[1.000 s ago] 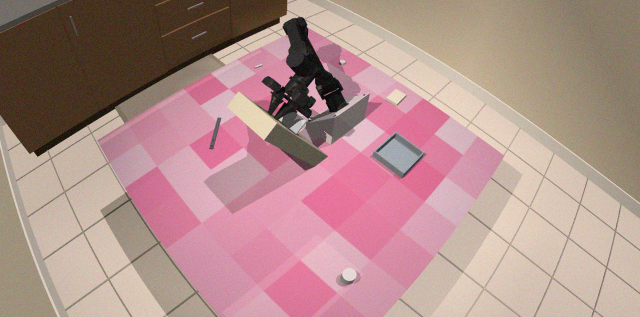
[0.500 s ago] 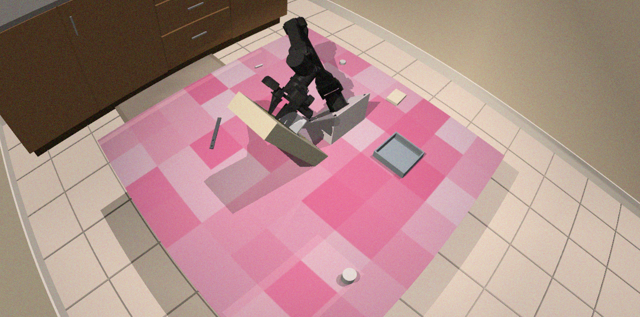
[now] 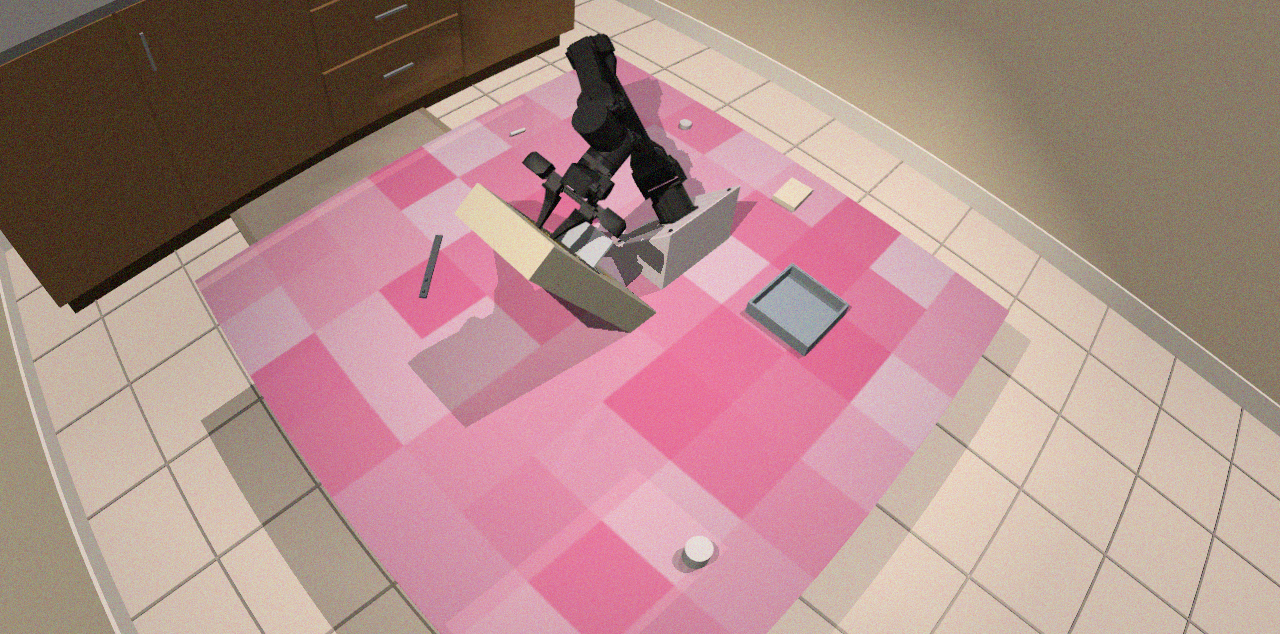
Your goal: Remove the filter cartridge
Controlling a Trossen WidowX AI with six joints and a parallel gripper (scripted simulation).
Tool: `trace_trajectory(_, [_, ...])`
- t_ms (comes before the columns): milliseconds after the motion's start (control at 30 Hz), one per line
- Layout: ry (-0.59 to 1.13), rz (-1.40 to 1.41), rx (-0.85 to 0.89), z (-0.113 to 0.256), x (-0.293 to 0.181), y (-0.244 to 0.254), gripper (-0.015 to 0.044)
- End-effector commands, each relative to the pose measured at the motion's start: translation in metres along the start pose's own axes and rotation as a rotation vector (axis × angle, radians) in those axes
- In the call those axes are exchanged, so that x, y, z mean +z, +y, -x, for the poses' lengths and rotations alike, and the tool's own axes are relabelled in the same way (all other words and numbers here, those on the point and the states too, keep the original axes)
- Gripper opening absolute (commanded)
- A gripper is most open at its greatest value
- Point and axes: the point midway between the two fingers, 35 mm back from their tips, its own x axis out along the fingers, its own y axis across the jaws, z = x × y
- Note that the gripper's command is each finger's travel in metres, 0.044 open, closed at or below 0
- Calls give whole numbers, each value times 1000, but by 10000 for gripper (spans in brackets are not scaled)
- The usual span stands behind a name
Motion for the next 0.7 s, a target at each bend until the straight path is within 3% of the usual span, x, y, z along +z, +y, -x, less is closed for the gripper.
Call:
trace_trajectory(0, [9, -162, 8, -6, -2, -1, 0])
trace_trajectory(667, [12, -856, 4, -5, -2, -1, 0])
